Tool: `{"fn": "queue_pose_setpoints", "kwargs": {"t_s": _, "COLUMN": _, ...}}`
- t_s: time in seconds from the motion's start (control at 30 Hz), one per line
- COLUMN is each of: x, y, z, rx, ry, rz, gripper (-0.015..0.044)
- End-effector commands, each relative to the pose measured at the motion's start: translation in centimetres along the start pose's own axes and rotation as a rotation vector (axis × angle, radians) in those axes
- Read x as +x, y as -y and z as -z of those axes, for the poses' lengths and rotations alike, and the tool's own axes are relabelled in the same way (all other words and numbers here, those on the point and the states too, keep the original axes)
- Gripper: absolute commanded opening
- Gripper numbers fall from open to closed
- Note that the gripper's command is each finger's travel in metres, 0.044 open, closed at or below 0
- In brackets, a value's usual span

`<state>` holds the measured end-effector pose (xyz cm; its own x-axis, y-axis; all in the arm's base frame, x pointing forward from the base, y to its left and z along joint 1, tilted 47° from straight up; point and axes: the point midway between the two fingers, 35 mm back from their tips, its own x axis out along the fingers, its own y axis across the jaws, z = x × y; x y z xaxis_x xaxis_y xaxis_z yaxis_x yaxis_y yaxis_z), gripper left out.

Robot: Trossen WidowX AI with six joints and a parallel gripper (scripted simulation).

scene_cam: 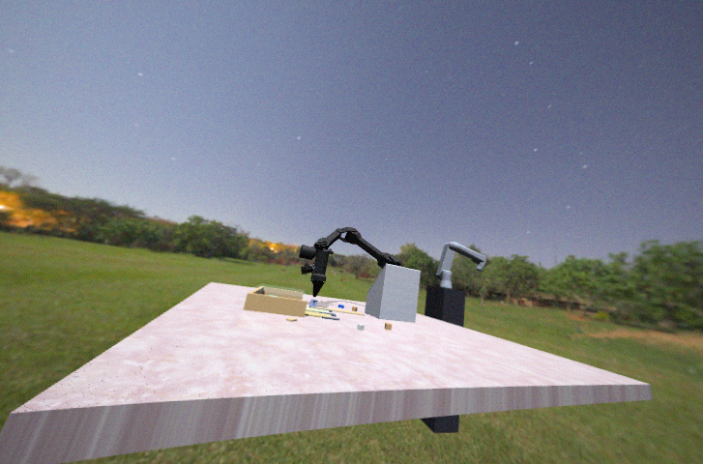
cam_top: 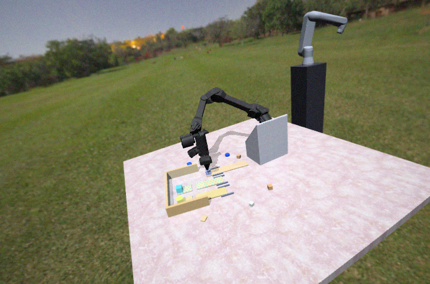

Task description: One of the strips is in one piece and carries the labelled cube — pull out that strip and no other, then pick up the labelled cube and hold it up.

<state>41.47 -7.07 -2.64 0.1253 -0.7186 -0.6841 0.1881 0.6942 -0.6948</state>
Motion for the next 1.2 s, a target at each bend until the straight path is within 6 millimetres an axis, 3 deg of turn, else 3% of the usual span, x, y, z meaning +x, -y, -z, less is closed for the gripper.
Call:
{"fn": "queue_pose_setpoints", "kwargs": {"t_s": 0.0, "x": 1.0, "y": -0.2, "z": 0.2, "rx": -0.012, "ry": -0.005, "rz": 0.004, "gripper": 0.025}}
{"fn": "queue_pose_setpoints", "kwargs": {"t_s": 0.57, "x": 3.7, "y": -0.1, "z": 0.3, "rx": -0.012, "ry": -0.005, "rz": 0.006, "gripper": 0.025}}
{"fn": "queue_pose_setpoints", "kwargs": {"t_s": 0.87, "x": 3.8, "y": -0.1, "z": 0.4, "rx": -0.012, "ry": -0.005, "rz": 0.007, "gripper": 0.025}}
{"fn": "queue_pose_setpoints", "kwargs": {"t_s": 0.97, "x": 3.6, "y": 0.1, "z": 0.2, "rx": -0.004, "ry": -0.002, "rz": 0.008, "gripper": 0.0171}}
{"fn": "queue_pose_setpoints", "kwargs": {"t_s": 1.17, "x": 3.6, "y": 0.1, "z": 0.2, "rx": -0.004, "ry": -0.002, "rz": 0.008, "gripper": 0.0131}}
